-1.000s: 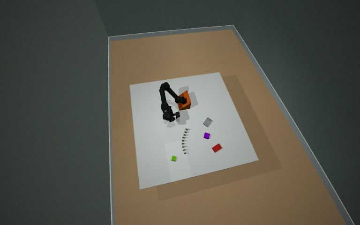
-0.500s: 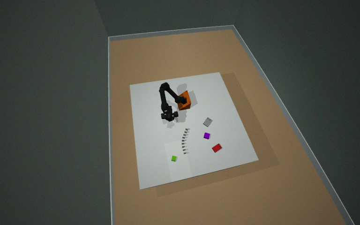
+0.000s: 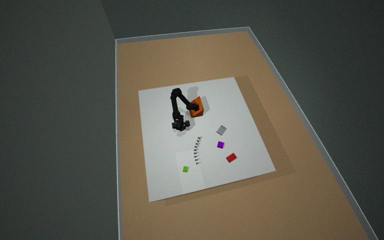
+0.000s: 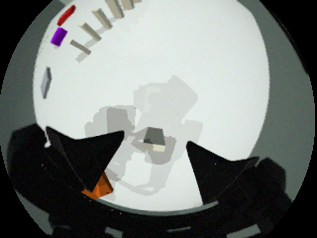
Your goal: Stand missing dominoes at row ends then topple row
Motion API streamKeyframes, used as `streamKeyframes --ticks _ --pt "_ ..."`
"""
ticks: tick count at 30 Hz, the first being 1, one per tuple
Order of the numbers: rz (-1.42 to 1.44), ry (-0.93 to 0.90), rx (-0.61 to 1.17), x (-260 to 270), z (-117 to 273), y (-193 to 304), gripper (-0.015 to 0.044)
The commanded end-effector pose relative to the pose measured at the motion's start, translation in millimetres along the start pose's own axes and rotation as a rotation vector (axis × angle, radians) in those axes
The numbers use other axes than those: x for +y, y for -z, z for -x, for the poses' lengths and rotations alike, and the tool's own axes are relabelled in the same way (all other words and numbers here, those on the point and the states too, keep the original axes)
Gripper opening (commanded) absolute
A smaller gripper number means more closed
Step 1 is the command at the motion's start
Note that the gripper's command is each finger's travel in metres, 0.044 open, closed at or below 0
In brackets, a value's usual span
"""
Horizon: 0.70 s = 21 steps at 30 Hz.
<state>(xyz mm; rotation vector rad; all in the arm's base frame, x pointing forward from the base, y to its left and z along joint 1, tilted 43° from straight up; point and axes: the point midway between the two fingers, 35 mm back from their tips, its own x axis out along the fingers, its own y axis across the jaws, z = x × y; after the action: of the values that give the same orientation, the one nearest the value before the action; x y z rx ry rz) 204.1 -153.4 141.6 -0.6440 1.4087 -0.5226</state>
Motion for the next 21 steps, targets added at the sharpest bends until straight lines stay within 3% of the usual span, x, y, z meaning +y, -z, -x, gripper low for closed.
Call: streamKeyframes --ticks 1,4,17,21 --pt "0.007 -0.006 0.001 2.1 -6.8 0.7 0.0440" --pt "0.007 -0.006 0.001 2.1 -8.9 0.8 0.0440" --pt "0.007 -0.006 0.001 2.1 -8.9 0.8 0.0107" --pt "0.007 -0.006 0.001 2.1 -8.9 0.8 0.0107"
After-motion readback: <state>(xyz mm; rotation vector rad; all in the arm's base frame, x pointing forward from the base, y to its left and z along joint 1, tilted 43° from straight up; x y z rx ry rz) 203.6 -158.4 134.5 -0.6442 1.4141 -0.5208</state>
